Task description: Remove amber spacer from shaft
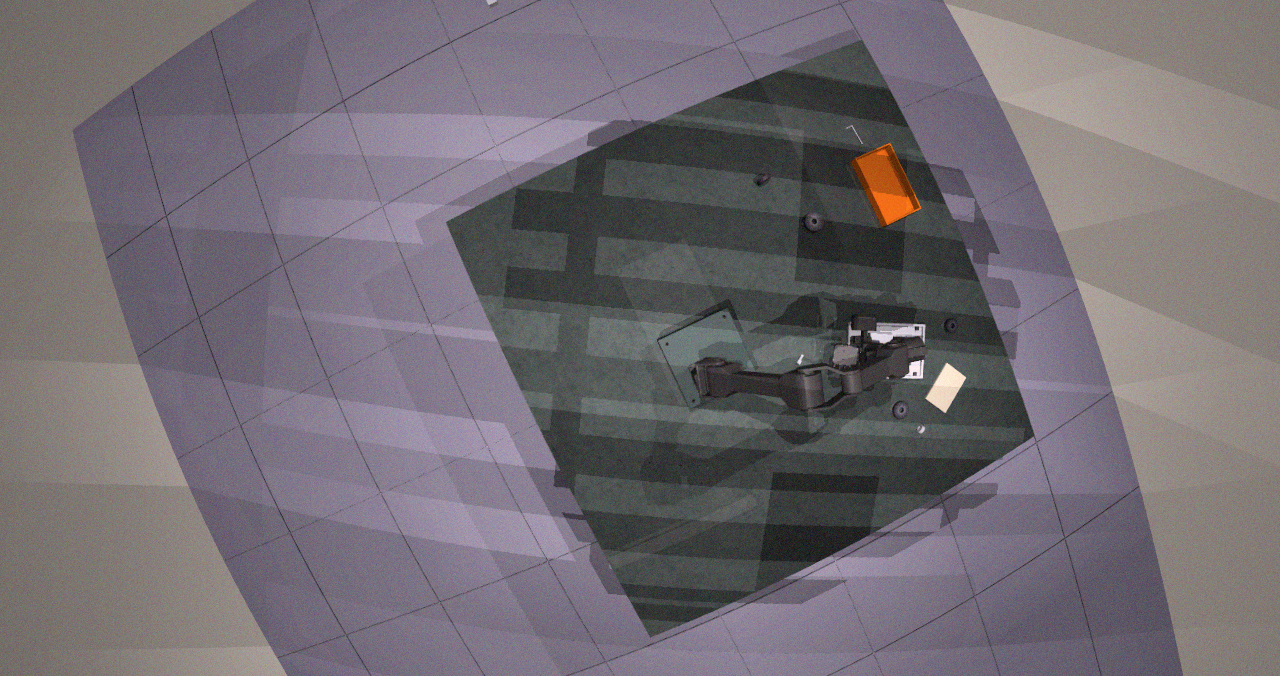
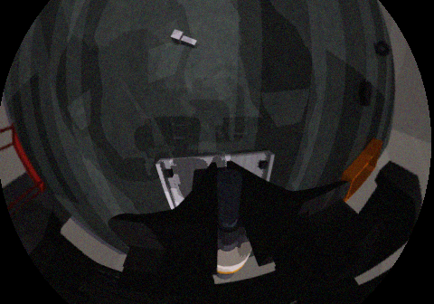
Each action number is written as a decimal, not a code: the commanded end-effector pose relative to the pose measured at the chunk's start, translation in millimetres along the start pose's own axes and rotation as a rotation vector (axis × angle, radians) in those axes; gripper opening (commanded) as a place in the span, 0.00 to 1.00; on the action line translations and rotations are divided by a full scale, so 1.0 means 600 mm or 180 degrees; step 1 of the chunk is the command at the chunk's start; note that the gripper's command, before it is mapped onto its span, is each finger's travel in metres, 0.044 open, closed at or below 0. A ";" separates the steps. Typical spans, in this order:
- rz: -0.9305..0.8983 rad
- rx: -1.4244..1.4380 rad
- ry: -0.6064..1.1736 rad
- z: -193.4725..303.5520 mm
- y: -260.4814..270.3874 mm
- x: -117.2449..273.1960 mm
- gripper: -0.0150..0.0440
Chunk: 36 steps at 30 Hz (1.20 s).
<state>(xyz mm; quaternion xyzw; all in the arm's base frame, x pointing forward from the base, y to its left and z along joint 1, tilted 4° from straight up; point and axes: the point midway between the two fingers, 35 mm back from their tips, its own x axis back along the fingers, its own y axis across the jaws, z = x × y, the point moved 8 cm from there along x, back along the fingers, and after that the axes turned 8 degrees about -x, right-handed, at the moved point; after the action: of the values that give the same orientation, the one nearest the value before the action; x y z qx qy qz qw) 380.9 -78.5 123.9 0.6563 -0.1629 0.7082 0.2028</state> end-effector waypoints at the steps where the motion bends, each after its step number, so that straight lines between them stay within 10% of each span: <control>1: 0.0003 -0.0004 -0.0016 -0.008 0.001 0.000 0.25; 36: 0.0003 -0.0004 -0.0018 -0.024 0.004 0.000 0.25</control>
<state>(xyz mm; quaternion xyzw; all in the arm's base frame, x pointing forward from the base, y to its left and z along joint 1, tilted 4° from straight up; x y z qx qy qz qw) 369.1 -73.8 122.8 0.6571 -0.1621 0.7077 0.2027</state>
